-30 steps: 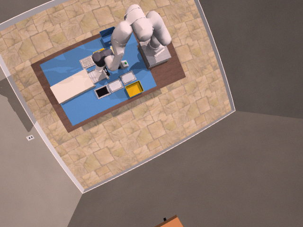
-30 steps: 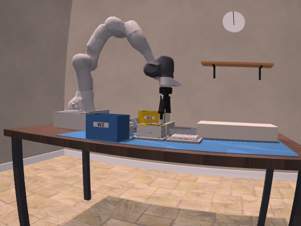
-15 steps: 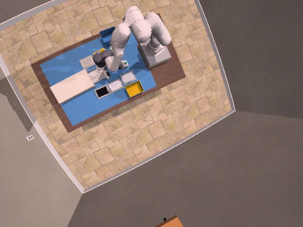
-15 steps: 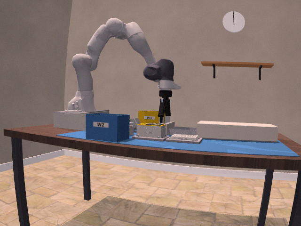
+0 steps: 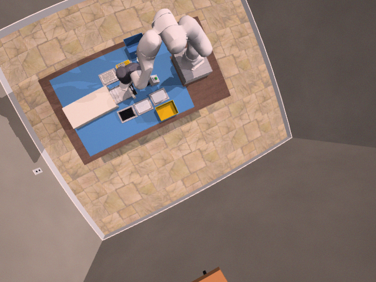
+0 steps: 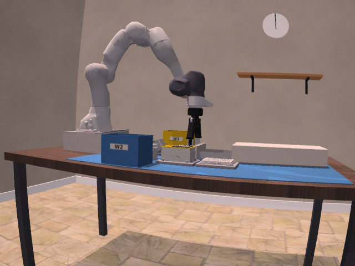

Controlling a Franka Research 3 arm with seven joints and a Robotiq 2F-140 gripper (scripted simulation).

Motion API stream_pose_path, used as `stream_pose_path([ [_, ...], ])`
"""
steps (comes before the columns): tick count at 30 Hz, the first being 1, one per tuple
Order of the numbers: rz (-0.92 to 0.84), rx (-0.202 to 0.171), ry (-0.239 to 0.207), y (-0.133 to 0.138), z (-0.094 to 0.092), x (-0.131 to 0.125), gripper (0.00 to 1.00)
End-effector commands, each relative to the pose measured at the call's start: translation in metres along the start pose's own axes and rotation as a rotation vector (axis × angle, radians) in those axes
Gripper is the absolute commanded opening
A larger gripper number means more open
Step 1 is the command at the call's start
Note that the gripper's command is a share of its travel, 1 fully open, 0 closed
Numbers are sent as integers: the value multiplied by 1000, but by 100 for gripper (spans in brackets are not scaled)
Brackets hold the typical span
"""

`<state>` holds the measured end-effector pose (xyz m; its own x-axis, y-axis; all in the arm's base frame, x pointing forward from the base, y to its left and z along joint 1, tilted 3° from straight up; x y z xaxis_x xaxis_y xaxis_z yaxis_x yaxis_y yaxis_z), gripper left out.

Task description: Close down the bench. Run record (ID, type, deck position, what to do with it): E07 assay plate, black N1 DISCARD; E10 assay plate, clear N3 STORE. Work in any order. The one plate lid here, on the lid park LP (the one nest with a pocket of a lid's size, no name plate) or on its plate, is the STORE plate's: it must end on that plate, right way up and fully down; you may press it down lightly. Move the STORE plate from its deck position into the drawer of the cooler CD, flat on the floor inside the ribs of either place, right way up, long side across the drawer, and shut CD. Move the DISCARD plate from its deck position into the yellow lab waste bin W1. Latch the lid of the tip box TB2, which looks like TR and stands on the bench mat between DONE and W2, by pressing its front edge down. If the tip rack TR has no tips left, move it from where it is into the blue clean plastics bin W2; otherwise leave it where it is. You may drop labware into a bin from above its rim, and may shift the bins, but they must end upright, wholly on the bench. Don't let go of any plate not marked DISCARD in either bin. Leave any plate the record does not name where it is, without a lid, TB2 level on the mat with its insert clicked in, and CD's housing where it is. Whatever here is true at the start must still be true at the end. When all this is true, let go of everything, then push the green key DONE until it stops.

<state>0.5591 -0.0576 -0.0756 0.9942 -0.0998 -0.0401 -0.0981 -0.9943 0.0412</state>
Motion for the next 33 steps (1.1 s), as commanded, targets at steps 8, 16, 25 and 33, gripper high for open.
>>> stream_pose_path([
  [8, -2, 1, 5, 0, -1, 2, 87],
  [16, -2, 1, 5, 0, -1, 2, 0],
  [25, -2, 1, 5, 0, -1, 2, 0],
  [33, -2, 1, 5, 0, -1, 2, 0],
])
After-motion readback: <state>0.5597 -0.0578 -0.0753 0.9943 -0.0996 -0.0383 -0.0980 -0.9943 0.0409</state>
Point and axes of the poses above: the point where the finger pads meet when closed, its own z axis out along the fingers, its own y axis across the jaws, x = y × z, the point moved 1 cm from there along -z, back along the fingers, and after that the axes turned 2 degrees about z, right-handed, at the moved point
